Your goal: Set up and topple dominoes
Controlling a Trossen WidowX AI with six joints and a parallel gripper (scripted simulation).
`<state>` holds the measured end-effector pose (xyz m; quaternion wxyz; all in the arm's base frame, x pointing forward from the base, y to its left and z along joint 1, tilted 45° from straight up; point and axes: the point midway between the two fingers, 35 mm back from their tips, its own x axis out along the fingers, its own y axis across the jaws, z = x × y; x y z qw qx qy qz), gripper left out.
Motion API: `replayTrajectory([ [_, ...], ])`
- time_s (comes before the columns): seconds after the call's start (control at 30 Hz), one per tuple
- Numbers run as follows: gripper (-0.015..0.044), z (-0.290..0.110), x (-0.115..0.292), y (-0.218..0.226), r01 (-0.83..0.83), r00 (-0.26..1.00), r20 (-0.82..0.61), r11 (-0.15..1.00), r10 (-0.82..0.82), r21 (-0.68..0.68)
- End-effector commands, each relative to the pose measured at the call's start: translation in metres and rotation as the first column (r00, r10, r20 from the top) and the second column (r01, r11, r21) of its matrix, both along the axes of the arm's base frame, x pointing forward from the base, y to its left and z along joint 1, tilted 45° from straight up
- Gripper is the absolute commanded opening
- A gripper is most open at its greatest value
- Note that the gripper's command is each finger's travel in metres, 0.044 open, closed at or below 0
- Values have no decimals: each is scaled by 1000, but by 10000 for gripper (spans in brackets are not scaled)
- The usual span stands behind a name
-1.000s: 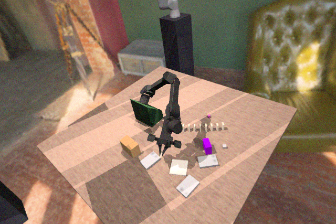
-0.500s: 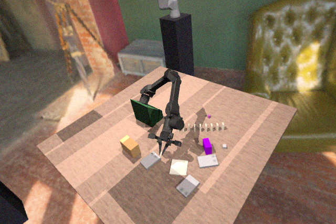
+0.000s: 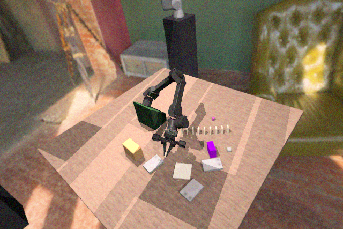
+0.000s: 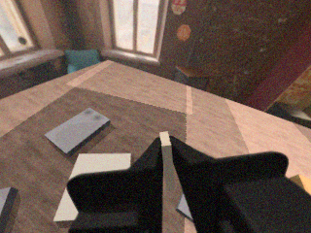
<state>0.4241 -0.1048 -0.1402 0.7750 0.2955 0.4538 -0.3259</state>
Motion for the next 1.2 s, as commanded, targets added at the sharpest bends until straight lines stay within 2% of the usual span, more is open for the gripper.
replayTrajectory([
  [0.0, 21, 6, -3, 3, 29, 998, 51, 999, -27, -32],
  [0.87, 21, 53, -35, 19, 211, 909, 388, 971, -154, -110],
  [1.17, 21, 55, -36, 20, 216, 905, 396, 970, -157, -110],
])
